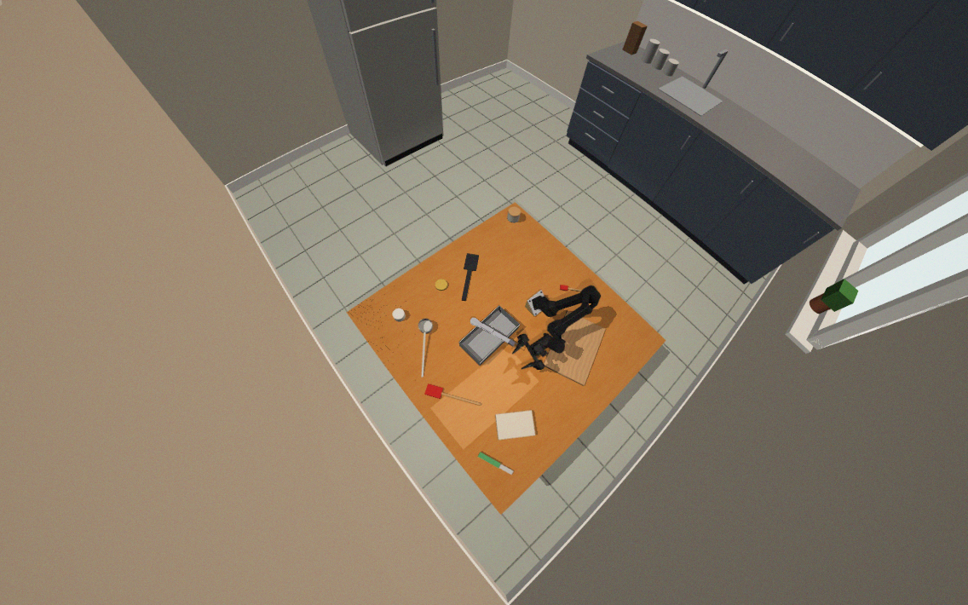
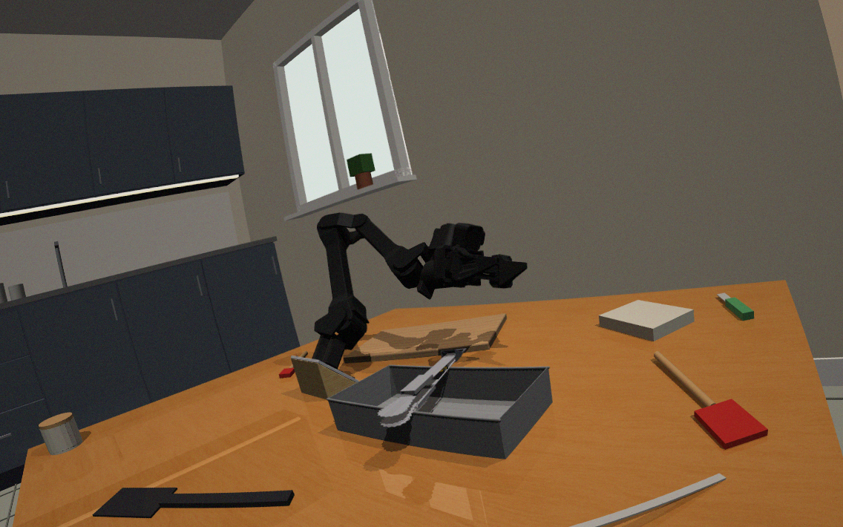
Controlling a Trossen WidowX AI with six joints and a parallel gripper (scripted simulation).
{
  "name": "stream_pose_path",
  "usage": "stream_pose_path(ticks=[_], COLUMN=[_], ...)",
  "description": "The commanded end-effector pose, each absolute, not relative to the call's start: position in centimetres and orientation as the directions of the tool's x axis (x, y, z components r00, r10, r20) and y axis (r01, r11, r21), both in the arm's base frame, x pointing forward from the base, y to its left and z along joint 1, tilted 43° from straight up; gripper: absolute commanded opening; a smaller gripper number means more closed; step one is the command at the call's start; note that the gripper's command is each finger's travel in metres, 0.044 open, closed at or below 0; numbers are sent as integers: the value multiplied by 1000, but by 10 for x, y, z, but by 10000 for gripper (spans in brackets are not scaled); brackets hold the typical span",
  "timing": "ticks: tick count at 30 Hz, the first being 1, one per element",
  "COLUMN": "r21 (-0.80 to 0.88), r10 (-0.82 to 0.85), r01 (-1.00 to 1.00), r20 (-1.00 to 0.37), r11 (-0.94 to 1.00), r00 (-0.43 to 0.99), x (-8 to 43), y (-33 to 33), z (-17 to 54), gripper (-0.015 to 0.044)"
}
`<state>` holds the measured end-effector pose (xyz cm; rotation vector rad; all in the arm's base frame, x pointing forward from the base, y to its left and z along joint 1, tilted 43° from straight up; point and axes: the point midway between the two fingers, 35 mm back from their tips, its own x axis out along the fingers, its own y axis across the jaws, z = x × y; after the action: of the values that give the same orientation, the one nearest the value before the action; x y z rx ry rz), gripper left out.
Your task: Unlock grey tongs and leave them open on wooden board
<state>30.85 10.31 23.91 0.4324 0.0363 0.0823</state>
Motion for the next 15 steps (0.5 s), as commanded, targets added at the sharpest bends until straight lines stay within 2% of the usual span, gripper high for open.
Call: stream_pose_path(ticks=[1, 5, 6, 12, 15], r21=[416, 317, 274, -137, -254], r10=[86, 83, 78, 65, 27], r01=[-71, -58, -51, -111, -145], r20=[-19, -66, -91, -301, -419], r11=[907, 947, 960, 984, 956], r00=[996, 994, 993, 951, 908], x=[309, 319, 323, 349, 354], y=[103, 97, 94, 67, 39], z=[239, 231, 225, 185, 164], gripper=[374, 269, 260, 260, 260])
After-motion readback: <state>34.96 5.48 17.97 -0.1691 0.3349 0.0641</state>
